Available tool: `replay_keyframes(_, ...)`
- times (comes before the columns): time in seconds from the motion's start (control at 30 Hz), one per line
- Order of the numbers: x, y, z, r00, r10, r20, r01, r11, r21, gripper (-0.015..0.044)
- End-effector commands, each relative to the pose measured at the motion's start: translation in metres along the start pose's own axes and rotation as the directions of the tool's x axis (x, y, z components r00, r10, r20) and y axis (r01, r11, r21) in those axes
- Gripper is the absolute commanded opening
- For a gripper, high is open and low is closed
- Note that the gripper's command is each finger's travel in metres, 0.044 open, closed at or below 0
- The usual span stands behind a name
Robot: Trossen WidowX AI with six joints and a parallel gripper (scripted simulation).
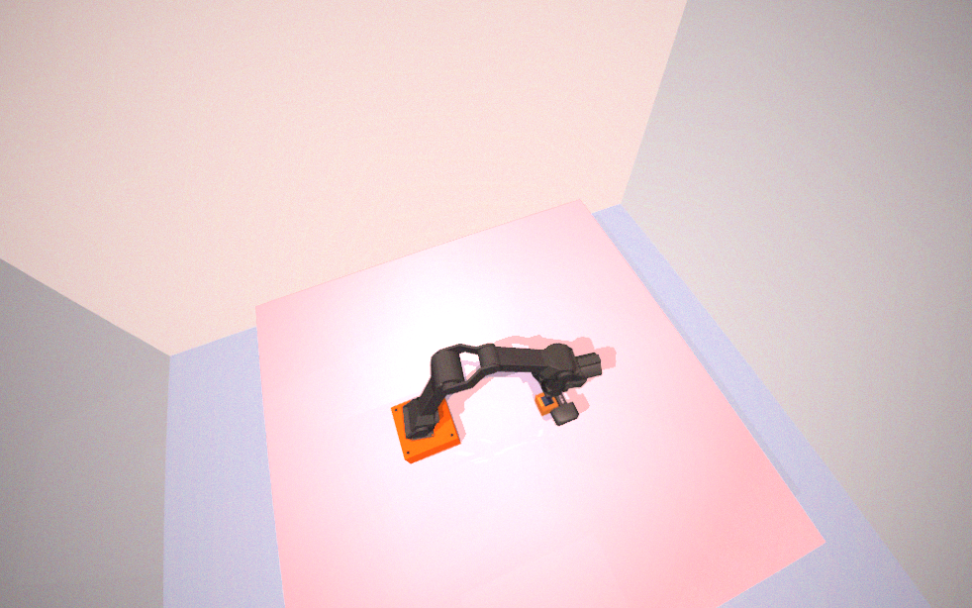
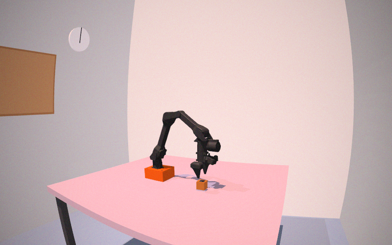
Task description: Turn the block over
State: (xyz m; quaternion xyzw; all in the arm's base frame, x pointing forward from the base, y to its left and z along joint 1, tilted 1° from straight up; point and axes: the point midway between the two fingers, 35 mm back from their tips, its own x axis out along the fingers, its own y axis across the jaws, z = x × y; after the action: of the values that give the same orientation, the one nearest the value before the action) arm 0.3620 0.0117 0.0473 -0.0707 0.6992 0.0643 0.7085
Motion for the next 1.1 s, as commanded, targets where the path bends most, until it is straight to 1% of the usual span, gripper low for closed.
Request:
replay_keyframes(0.0,0.014,0.002,0.000,1.000,0.005,0.000,-0.005,1.000,-0.005,0.0440)
replay_keyframes(0.2,0.017,0.002,0.000,1.000,0.005,0.000,-0.005,1.000,-0.005,0.0440)
replay_keyframes(1.0,0.053,0.002,0.000,1.000,0.005,0.000,-0.005,1.000,-0.005,0.0440)
replay_keyframes(1.07,0.053,0.002,0.000,1.000,0.005,0.000,-0.005,1.000,-0.005,0.0387)
